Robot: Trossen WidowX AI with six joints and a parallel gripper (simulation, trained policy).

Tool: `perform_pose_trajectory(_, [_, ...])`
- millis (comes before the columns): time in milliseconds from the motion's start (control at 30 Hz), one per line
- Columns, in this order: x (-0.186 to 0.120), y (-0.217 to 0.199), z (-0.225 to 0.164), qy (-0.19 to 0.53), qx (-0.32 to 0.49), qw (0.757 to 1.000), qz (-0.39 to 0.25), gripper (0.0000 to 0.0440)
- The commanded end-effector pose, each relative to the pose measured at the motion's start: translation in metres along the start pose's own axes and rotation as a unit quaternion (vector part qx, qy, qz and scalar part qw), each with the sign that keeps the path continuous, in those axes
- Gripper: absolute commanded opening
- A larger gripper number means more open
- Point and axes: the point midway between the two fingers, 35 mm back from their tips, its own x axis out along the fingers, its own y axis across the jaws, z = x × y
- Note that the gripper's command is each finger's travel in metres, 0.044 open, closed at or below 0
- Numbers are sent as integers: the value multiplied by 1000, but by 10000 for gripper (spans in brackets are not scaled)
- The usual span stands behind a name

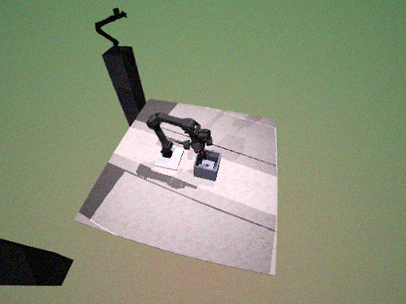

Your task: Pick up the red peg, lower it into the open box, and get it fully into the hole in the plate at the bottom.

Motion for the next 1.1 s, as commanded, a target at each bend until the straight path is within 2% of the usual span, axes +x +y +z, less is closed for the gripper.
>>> perform_pose_trajectory(0, [4,2,9,3,3,1000,-7,0])
perform_pose_trajectory(500, [39,4,38,18,7,999,-36,0])
perform_pose_trajectory(1067, [85,11,44,52,-17,998,-41,0])
